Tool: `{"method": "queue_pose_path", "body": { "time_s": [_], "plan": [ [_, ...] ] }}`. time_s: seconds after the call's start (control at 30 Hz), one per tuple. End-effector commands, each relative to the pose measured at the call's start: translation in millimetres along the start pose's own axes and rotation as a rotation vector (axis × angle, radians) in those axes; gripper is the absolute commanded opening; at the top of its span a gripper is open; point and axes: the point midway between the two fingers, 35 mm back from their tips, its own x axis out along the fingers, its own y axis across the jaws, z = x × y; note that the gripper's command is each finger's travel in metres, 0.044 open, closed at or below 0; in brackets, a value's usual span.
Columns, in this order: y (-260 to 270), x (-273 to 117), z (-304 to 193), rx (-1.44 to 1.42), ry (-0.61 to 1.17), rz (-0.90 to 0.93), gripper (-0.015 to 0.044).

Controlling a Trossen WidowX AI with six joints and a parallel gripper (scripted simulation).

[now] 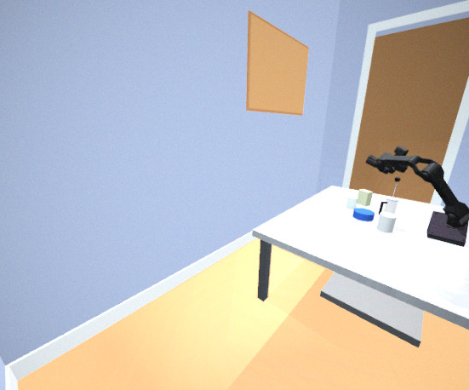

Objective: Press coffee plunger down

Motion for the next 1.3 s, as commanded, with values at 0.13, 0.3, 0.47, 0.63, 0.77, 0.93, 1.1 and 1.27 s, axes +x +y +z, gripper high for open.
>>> {"method": "queue_pose_path", "body": {
  "time_s": [0.13, 0.3, 0.47, 0.63, 0.77, 0.93, 1.1, 1.27],
  "plan": [
    [-5, 18, 12, 0.238, -0.064, -0.117, 0.044],
    [-13, 36, 28, 0.737, -0.216, -0.313, 0.044],
    [-31, 40, 53, 1.303, -0.57, -0.572, 0.044],
    [-36, 26, 69, 1.802, -1.07, -0.744, 0.044],
    [-28, 8, 77, 1.969, -1.446, -0.894, 0.044],
    [-11, -9, 84, 2.084, -1.86, -0.981, 0.044],
    [6, -26, 88, 2.098, -2.264, -0.991, 0.044],
    [19, -36, 90, 2.063, -2.62, -0.888, 0.044]
  ]
}}
